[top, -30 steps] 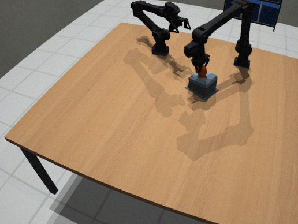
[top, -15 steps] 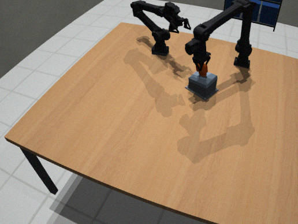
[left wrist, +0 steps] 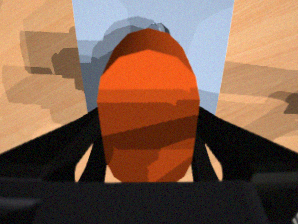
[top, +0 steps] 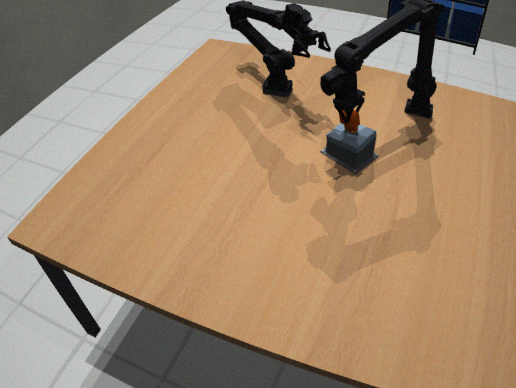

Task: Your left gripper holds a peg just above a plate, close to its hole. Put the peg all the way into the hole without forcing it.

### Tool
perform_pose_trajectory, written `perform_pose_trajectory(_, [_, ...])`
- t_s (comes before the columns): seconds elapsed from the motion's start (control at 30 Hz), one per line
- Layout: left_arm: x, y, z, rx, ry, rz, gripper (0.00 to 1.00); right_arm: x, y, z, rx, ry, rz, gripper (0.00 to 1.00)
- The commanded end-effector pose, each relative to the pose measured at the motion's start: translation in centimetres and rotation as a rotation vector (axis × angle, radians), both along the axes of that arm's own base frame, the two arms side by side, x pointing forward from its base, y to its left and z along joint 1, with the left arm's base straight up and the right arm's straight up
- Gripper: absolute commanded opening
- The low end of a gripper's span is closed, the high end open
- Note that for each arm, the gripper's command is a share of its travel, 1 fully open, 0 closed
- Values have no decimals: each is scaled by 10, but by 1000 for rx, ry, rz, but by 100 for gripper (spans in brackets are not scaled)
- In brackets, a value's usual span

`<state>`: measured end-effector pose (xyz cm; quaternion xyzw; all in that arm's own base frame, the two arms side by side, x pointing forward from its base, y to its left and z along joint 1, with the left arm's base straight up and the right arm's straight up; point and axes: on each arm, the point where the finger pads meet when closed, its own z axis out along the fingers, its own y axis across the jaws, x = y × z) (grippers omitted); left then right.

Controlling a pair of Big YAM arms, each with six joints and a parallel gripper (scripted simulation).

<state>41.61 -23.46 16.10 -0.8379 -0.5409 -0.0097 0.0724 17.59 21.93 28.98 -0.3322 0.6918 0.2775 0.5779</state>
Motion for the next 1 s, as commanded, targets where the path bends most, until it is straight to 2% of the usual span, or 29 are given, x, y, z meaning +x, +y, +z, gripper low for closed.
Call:
perform_pose_trajectory(0.0, [15,-6,12,-14,-15,-12,40,1,0,16,22,-17,-2,100])
perform_pose_trajectory(0.03, [10,-3,2,-4,2,-15,40,1,0,16,22,-17,-2,100])
perform_pose_trajectory(0.17, [10,-1,7,-16,-19,-15,40,1,0,16,22,-17,-2,100])
perform_pose_trajectory(0.33, [0,6,-24,13,31,-13,40,1,0,16,22,-17,-2,100])
perform_pose_trajectory(0.4, [9,1,-17,1,8,-3,40,1,0,16,22,-17,-2,100])
perform_pose_trajectory(0.43, [7,1,2,-20,-30,0,40,1,0,16,22,-17,-2,100])
perform_pose_trajectory(0.67, [0,0,-2,-9,-12,-2,40,1,0,16,22,-17,-2,100])
perform_pose_trajectory(0.7, [1,-1,-15,8,17,-6,40,1,0,16,22,-17,-2,100])
perform_pose_trajectory(0.97, [0,-4,-4,1,4,-9,40,1,0,16,22,-17,-2,100])
